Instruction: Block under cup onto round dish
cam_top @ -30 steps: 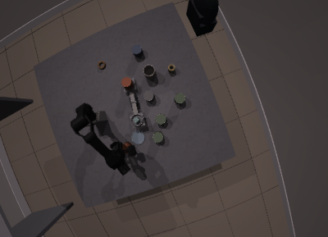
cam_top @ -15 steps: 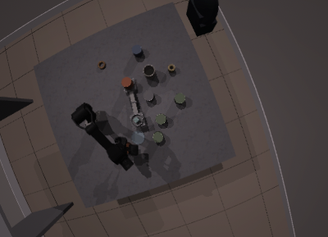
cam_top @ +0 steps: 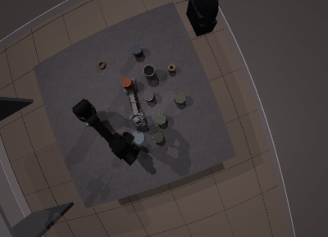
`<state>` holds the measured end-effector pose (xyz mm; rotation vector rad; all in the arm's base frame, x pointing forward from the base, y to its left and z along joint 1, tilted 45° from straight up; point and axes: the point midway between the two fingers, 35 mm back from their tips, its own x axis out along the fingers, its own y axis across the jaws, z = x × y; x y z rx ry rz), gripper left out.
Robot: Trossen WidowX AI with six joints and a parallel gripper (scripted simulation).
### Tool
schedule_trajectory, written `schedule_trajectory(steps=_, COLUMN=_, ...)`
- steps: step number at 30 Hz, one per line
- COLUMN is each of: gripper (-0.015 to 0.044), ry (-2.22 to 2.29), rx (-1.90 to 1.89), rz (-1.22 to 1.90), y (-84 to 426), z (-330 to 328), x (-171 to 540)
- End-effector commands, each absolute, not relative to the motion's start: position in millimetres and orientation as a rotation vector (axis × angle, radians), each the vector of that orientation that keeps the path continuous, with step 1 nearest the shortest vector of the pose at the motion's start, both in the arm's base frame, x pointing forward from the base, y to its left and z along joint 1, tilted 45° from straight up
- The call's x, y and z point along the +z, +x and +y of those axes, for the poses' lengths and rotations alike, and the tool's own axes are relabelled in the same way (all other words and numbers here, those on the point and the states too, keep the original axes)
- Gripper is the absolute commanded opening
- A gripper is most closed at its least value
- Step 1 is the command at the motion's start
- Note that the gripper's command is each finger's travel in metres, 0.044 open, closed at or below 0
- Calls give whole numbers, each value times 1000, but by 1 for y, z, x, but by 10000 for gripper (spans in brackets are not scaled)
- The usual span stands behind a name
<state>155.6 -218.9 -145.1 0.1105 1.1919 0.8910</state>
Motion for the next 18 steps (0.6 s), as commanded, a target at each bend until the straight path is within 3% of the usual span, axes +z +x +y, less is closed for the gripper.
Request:
schedule_trajectory(steps=1, gripper=260, ry=250, rx=789, rz=1260, y=166, z=-216, x=-136)
schedule_trajectory(steps=18, gripper=260, ry=730, rx=404, rz=1455, y=202, z=-203, x=-107)
